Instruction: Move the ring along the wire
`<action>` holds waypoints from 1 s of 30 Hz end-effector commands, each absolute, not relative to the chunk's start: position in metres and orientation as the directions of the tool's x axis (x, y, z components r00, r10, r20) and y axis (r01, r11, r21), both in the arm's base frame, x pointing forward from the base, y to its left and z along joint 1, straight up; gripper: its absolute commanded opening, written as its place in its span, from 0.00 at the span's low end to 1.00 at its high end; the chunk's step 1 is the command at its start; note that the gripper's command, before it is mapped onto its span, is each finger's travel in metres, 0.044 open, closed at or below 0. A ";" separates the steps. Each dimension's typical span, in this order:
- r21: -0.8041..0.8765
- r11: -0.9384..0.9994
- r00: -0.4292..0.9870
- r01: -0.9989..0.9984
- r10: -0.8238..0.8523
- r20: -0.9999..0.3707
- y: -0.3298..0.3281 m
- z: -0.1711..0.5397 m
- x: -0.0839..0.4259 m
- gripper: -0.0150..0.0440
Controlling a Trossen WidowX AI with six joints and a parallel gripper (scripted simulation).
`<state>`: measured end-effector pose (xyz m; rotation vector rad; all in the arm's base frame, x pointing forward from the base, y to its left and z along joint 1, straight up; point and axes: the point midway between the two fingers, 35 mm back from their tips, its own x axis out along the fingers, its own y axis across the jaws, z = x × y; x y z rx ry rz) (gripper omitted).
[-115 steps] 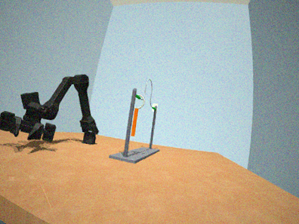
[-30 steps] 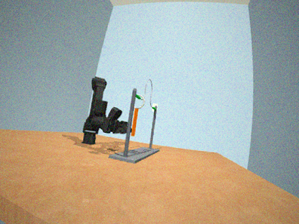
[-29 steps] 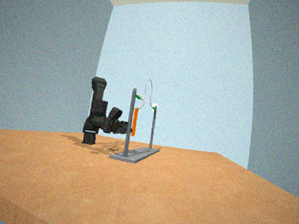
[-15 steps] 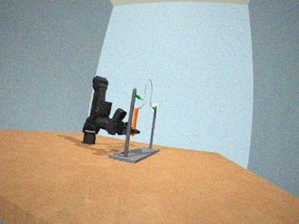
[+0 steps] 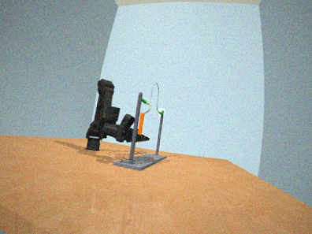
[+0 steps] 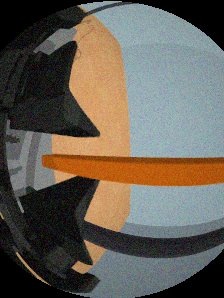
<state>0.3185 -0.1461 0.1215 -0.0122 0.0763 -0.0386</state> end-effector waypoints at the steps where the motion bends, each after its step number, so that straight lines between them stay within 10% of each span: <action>1: -0.010 0.999 0.996 0.042 -0.043 -0.074 -0.147 0.122 0.319 0.53; 8: -0.010 0.999 0.996 0.042 -0.043 -0.074 -0.147 0.122 0.319 0.53; 20: -0.014 0.999 0.996 0.038 -0.039 -0.076 -0.146 0.121 0.319 0.00; 30: -0.013 0.999 0.996 0.039 -0.040 -0.076 -0.146 0.126 0.319 0.00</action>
